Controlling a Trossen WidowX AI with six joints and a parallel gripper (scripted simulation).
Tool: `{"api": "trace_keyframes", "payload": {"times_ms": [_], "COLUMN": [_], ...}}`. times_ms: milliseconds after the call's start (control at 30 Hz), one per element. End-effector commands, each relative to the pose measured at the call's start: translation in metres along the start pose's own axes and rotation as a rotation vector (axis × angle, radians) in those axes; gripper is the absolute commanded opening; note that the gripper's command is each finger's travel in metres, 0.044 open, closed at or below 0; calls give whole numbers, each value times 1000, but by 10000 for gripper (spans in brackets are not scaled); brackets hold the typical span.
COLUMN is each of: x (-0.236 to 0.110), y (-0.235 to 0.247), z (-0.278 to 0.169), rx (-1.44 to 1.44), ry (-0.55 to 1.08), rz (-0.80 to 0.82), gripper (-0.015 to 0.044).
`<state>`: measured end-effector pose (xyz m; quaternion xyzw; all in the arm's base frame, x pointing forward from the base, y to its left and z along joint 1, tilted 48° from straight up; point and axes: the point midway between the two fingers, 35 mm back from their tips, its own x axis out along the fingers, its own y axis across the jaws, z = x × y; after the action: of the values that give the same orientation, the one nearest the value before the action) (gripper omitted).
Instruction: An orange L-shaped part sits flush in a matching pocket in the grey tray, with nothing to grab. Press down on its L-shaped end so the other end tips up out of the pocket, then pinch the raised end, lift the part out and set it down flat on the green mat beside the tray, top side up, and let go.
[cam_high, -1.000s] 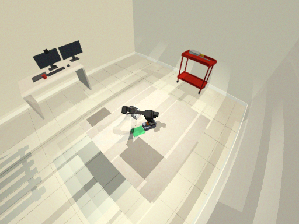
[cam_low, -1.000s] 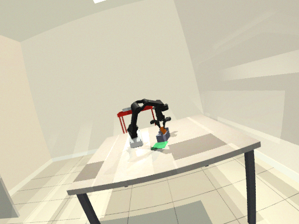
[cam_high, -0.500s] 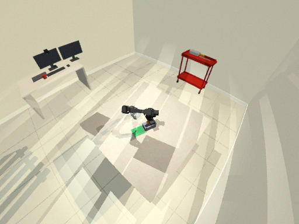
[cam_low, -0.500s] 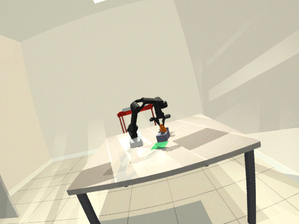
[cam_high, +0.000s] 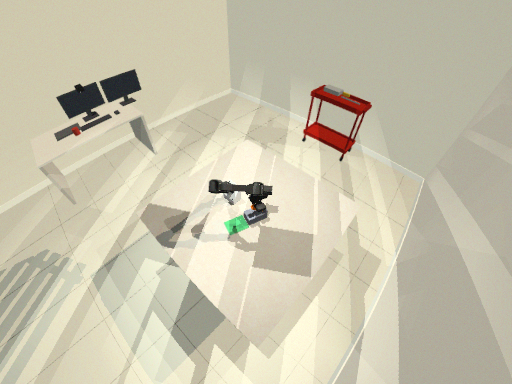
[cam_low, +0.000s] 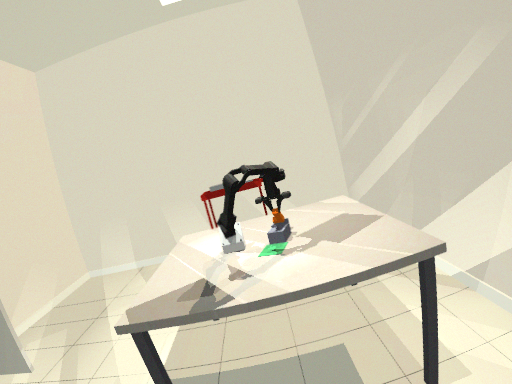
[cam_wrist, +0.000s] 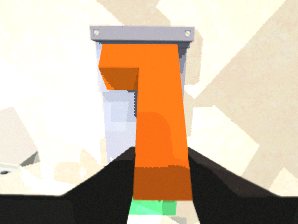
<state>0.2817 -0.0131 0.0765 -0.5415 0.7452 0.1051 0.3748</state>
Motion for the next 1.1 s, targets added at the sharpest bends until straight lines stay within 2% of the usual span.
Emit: {"api": "trace_keyframes", "payload": {"times_ms": [0, 400, 1067], "x": [-4, -8, -5], "y": [-1, 0, 4], "z": [1, -6, -87], "rx": [6, 6, 4], "ry": [-4, -4, -1], "rz": [1, 1, 1], "gripper": [0, 0, 0]}}
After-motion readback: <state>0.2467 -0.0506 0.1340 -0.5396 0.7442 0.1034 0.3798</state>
